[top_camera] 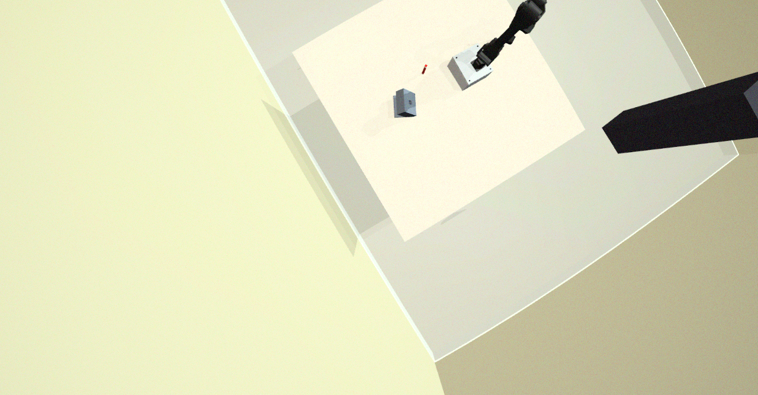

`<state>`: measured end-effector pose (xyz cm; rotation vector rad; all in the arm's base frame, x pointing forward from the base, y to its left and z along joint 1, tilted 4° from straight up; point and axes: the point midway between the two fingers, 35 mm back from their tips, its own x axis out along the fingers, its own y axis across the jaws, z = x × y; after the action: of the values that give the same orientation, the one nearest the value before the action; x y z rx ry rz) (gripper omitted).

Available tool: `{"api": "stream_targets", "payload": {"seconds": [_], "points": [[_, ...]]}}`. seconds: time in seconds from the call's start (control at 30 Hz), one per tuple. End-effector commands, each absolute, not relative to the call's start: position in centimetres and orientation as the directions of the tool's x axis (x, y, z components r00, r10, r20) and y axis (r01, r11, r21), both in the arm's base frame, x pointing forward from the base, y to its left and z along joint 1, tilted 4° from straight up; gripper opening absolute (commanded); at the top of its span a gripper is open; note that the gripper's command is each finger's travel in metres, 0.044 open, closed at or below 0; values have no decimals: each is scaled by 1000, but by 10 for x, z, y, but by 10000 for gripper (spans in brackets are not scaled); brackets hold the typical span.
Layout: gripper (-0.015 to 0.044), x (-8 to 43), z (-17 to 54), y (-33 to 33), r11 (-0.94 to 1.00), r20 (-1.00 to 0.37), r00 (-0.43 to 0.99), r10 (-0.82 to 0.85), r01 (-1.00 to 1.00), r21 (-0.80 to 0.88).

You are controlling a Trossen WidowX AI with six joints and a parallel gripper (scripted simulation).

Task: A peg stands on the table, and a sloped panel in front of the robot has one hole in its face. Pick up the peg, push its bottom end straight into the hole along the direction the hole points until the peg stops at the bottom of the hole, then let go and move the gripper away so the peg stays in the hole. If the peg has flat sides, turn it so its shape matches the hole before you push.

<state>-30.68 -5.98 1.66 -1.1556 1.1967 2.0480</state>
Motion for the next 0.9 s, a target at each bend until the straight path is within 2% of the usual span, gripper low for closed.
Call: {"api": "stream_targets", "payload": {"seconds": [0.0, 0.03, 0.87], "points": [[426, -307, 17, -60, -493, -857, -516, 0, -745, 449], [440, -306, 17, -62, -502, -857, -516, -3, -740, 447], [440, -271, 20, -155, -869, -882, -445, -155, -363, 336]]}}
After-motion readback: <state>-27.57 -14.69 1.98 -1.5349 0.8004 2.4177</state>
